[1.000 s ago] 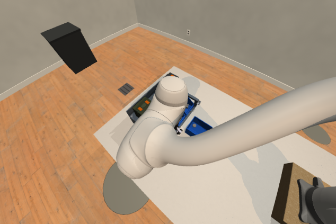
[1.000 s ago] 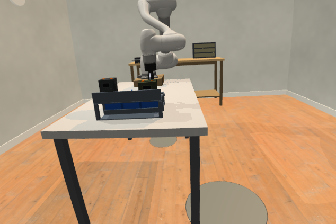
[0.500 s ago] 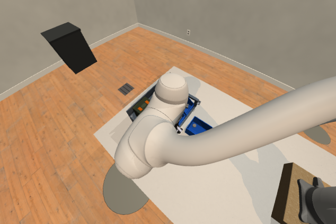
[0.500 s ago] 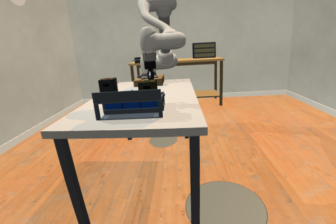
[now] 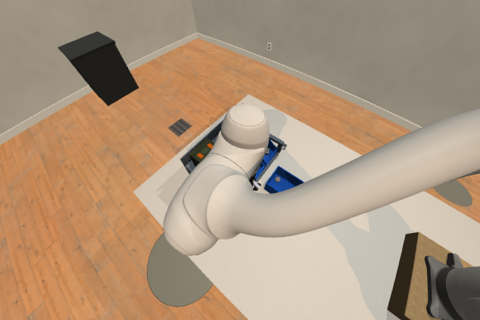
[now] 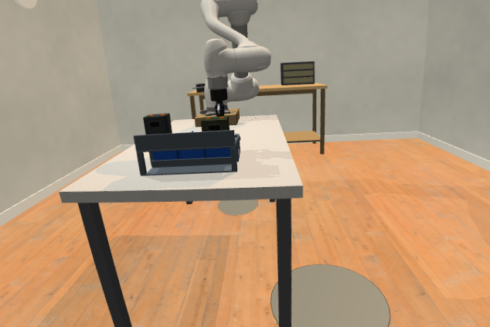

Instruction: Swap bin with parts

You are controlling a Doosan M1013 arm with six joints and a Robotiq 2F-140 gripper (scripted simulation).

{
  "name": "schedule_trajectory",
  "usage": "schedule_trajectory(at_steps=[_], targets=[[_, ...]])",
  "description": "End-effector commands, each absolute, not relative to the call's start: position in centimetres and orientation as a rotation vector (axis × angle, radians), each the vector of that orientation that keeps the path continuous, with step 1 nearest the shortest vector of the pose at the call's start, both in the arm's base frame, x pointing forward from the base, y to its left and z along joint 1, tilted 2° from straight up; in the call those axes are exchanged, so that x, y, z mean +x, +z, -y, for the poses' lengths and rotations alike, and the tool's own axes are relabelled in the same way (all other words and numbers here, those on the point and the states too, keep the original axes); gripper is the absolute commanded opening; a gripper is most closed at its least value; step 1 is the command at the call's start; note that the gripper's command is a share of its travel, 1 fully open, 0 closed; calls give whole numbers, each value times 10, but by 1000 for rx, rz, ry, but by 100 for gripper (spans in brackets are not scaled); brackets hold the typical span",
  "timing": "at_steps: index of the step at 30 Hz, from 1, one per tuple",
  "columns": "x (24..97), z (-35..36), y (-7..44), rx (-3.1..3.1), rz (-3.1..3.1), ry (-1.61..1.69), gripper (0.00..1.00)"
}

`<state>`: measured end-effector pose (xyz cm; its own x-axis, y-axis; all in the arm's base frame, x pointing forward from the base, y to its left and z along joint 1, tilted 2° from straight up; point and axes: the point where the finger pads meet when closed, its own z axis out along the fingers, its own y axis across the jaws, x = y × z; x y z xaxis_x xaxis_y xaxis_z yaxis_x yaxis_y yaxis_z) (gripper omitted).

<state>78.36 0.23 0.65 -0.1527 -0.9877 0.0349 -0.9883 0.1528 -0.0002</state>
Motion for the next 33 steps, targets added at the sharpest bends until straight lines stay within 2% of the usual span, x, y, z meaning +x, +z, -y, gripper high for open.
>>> schedule_trajectory(at_steps=[1,33], targets=[[784,-2,7,2028,2365,36,10],[749,-8,7,2028,2365,36,10]])
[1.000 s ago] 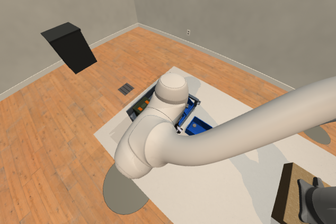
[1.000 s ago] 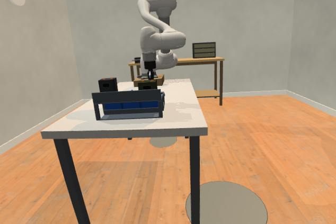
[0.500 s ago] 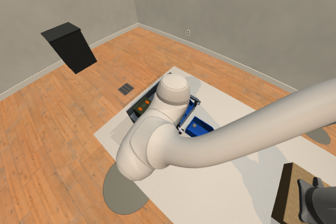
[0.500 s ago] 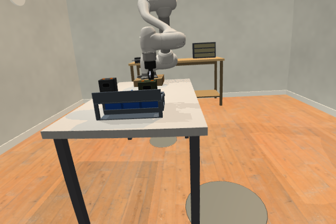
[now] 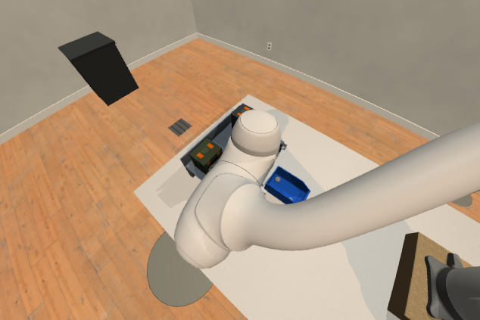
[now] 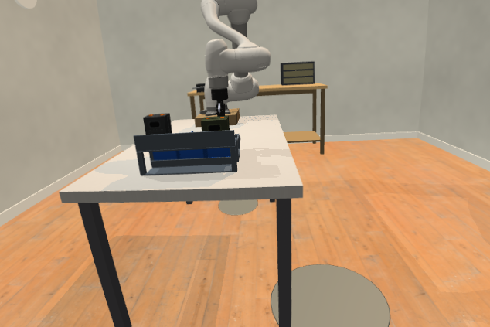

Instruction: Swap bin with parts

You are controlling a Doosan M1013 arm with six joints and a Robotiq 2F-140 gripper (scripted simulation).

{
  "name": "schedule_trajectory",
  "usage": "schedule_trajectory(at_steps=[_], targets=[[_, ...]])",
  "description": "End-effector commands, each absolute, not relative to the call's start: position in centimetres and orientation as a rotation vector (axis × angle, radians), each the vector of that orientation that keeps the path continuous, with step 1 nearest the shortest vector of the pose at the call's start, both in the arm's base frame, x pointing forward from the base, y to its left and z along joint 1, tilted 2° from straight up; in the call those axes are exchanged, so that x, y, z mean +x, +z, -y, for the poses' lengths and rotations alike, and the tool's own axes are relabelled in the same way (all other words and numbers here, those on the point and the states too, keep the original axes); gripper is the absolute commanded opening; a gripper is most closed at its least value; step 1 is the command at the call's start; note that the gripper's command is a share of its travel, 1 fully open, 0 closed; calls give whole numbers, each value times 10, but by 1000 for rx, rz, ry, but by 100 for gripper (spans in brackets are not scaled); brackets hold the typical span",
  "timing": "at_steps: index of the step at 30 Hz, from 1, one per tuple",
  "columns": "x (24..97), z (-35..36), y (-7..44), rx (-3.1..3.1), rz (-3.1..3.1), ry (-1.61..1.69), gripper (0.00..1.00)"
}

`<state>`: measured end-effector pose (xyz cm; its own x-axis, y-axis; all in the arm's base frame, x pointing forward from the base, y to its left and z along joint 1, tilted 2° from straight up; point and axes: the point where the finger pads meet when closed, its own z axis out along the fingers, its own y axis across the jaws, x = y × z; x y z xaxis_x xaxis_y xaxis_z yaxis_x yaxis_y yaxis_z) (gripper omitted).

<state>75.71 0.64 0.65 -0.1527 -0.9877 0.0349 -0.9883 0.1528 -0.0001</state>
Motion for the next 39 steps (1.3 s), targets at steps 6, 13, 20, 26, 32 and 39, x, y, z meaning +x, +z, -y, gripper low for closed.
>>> schedule_trajectory(at_steps=[6,13,20,26,32,39], targets=[[739,-9,7,2028,2365,36,10],[718,-12,7,2028,2365,36,10],[703,-15,7,2028,2365,36,10],[685,-18,7,2028,2365,36,10],[668,-20,7,2028,2365,36,10],[655,-22,7,2028,2365,36,10]])
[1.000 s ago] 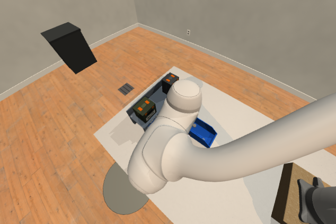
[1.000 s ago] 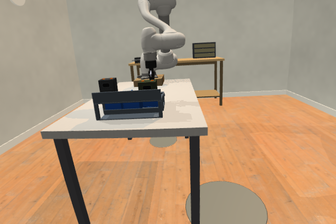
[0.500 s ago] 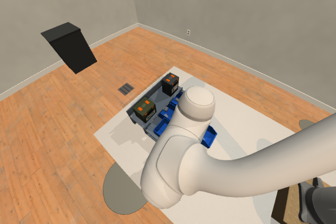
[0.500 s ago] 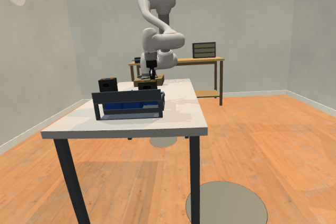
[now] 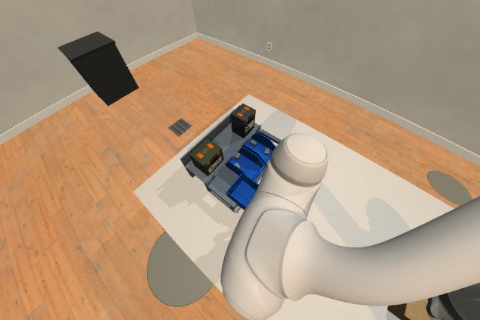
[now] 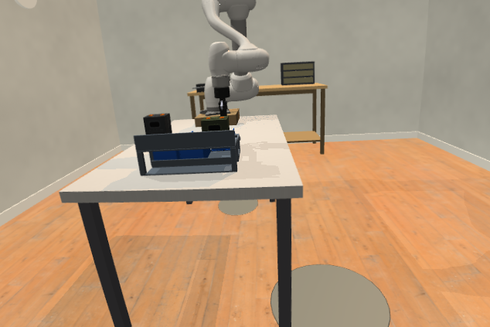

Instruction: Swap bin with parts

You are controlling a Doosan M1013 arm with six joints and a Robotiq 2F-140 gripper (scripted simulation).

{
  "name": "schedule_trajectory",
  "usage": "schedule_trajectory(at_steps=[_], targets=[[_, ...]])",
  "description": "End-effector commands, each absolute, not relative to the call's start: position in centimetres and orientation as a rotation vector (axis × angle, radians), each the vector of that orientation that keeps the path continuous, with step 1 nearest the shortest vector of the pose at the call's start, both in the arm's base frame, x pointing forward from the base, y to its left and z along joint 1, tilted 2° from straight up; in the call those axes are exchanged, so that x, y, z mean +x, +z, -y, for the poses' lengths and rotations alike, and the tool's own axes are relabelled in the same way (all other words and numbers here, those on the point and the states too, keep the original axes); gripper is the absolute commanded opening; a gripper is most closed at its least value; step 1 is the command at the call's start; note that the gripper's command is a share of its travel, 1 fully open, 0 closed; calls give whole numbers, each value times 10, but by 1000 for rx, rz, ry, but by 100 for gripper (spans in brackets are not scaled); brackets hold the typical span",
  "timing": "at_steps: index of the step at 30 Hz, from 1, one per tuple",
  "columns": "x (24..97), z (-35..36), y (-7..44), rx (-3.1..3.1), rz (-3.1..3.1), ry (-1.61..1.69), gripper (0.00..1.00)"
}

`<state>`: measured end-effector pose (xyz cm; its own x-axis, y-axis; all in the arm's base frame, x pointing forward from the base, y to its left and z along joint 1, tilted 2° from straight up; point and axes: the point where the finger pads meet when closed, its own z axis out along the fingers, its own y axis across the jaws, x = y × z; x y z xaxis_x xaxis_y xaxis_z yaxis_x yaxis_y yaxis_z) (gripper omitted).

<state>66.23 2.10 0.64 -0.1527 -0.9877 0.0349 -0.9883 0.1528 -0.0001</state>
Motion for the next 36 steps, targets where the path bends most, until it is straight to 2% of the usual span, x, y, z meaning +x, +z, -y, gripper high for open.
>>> schedule_trajectory(at_steps=[1,36], targets=[[653,-22,7,2028,2365,36,10],[629,-26,7,2028,2365,36,10]])
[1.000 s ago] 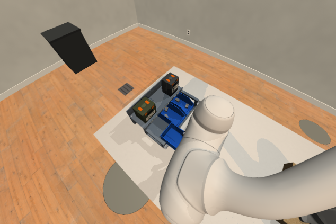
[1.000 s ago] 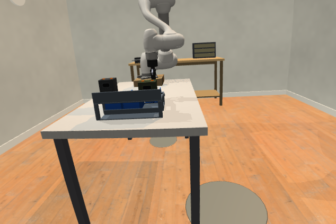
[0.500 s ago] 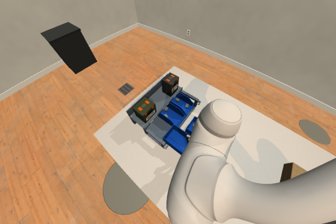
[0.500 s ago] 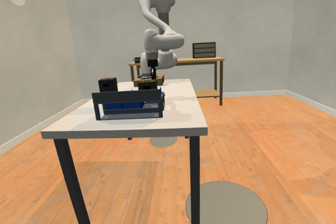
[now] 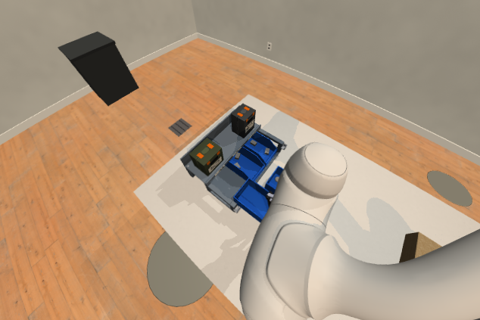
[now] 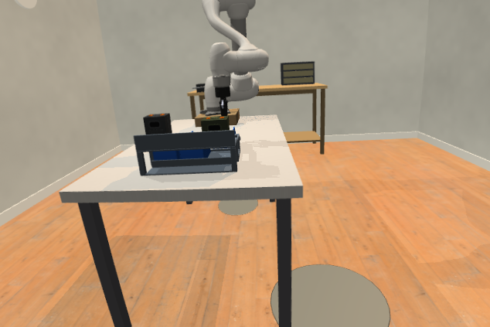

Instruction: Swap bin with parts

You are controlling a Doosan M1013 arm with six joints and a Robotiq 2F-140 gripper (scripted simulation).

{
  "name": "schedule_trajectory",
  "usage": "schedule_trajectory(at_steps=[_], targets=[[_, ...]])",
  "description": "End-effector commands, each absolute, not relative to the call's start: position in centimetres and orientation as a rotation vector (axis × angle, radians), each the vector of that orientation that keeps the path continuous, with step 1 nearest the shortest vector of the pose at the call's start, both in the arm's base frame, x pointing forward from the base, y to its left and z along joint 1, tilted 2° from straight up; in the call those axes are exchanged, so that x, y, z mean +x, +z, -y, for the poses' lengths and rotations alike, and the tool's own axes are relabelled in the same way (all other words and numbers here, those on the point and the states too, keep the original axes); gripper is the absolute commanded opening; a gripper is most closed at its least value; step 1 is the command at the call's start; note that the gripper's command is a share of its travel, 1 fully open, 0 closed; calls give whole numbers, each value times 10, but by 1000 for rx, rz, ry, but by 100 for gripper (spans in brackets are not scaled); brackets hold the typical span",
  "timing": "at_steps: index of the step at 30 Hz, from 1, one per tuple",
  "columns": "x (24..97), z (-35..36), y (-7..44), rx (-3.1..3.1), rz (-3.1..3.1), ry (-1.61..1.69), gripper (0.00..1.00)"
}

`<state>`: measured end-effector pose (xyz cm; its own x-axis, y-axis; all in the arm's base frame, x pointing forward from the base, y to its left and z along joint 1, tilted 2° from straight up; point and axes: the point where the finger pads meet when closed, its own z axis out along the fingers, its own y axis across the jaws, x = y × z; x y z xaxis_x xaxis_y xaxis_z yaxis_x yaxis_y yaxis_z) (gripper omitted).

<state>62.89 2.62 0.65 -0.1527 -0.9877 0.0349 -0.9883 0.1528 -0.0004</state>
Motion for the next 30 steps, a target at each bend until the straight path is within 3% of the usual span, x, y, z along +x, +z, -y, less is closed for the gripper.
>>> schedule_trajectory(at_steps=[1,30], targets=[[629,-26,7,2028,2365,36,10],[612,-29,7,2028,2365,36,10]])
